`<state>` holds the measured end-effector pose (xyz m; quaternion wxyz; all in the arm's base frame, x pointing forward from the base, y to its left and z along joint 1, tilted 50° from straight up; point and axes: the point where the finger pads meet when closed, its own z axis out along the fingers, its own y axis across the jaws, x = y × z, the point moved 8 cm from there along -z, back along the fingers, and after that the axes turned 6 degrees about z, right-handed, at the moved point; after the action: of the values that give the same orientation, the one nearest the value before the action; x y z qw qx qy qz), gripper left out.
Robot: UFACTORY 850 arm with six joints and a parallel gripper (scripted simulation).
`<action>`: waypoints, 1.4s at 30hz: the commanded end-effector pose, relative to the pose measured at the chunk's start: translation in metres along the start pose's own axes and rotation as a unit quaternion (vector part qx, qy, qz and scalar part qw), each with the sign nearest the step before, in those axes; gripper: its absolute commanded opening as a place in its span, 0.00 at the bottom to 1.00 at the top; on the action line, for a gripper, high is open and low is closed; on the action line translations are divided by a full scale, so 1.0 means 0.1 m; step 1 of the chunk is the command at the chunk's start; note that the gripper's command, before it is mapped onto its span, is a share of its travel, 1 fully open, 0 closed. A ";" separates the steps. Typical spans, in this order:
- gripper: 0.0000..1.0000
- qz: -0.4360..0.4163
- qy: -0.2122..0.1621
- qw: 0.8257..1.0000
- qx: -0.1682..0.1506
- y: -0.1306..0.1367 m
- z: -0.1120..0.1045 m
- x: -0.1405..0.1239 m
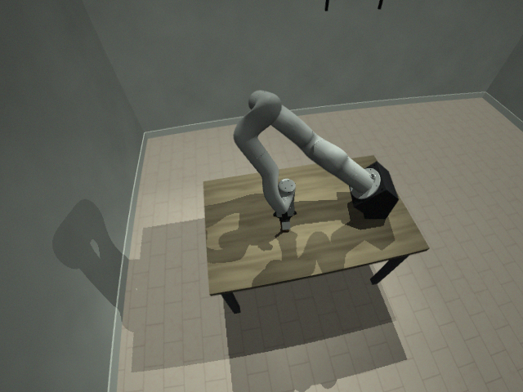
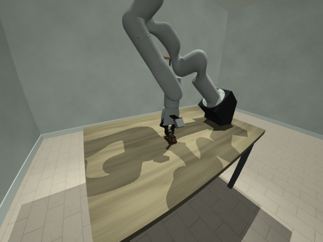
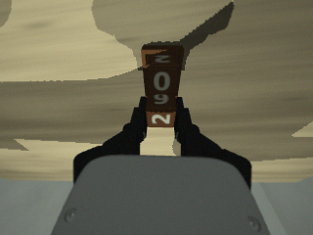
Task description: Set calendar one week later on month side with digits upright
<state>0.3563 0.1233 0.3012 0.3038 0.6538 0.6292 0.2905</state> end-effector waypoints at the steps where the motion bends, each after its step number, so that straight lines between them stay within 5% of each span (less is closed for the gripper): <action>1: 0.29 0.000 0.000 1.000 0.000 0.00 0.03 0.00; 42: 0.29 0.000 0.000 1.000 0.000 0.00 0.08 0.00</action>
<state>0.3621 0.1231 0.2963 0.3038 0.6537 0.6292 0.2907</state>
